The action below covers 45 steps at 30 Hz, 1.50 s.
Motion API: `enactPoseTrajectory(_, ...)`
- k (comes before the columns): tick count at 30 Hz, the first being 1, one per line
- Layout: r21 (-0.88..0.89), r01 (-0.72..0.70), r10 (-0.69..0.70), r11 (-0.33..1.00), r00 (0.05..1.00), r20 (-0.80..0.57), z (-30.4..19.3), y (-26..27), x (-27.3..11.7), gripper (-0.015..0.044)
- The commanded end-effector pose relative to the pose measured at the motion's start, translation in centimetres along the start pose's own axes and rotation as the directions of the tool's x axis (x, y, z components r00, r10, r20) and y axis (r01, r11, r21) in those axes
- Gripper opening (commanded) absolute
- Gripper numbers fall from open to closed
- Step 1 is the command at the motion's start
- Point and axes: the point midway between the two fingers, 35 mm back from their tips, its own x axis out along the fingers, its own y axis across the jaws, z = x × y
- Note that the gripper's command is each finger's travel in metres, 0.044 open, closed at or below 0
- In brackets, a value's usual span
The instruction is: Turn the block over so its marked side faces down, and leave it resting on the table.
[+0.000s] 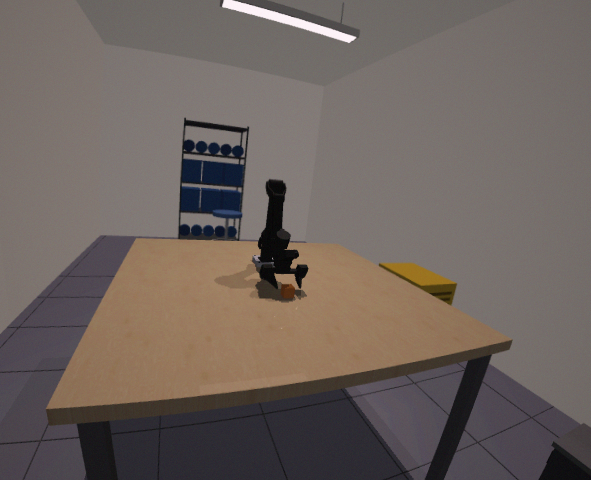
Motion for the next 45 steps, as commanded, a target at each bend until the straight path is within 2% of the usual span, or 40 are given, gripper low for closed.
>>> enactPoseTrajectory(1, 0.005, -0.003, 0.003, 1.000, 0.999, -0.047, 0.5, 0.0, 0.5, 0.0440)
enactPoseTrajectory(7, 0.007, -0.002, 0.004, 1.000, 0.961, -0.278, 2.5, -0.1, 0.0, 0.0440)
enactPoseTrajectory(14, 0.003, -0.003, 0.004, 1.000, 0.862, -0.507, 5.3, 0.0, -5.0, 0.0440)
enactPoseTrajectory(30, 0.004, -0.003, 0.005, 1.000, 0.848, -0.531, 5.5, 0.0, -5.0, 0.0440)
enactPoseTrajectory(36, 0.006, -0.003, 0.006, 1.000, 0.733, -0.680, 7.1, -0.1, -3.8, 0.0440)
enactPoseTrajectory(45, 0.004, -0.003, 0.005, 1.000, 0.512, -0.859, 8.8, -0.1, -2.8, 0.0440)
